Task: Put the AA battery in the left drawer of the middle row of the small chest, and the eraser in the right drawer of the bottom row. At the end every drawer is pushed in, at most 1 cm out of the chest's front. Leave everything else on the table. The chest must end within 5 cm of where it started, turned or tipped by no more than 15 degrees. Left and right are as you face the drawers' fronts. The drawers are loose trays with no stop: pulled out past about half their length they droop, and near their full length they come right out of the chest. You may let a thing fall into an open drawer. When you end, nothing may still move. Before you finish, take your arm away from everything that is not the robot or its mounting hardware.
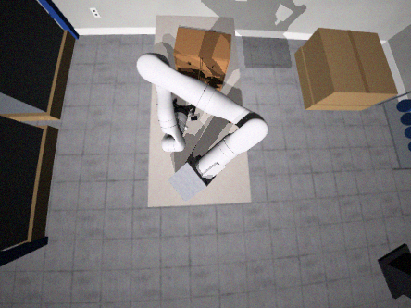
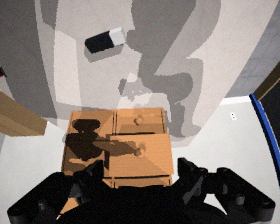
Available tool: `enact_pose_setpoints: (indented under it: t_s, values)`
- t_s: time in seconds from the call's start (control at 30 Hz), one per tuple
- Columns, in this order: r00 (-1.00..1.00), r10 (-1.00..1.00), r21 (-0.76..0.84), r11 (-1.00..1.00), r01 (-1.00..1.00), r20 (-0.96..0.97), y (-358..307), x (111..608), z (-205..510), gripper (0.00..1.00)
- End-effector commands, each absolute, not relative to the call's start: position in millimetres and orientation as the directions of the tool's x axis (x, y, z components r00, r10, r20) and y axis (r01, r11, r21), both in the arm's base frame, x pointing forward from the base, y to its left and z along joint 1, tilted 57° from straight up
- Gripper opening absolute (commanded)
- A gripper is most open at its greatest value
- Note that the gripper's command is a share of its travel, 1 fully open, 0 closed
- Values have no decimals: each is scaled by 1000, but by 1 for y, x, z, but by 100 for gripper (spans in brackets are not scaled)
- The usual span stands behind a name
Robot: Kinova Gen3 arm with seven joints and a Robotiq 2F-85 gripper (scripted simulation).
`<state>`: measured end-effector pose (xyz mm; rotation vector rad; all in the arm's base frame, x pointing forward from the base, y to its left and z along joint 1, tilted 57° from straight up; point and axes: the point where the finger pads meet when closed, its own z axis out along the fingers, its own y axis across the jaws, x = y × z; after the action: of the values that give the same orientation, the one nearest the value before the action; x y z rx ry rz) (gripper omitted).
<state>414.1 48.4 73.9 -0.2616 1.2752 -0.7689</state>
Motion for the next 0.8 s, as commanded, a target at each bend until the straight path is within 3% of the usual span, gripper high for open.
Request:
enact_pose_setpoints:
  t_s: [0.0, 0.77]
  values:
    - [85, -658, -590, 719, 368, -748, 44, 413, 68, 100]
    - [170, -676, -590, 719, 367, -717, 39, 421, 68, 100]
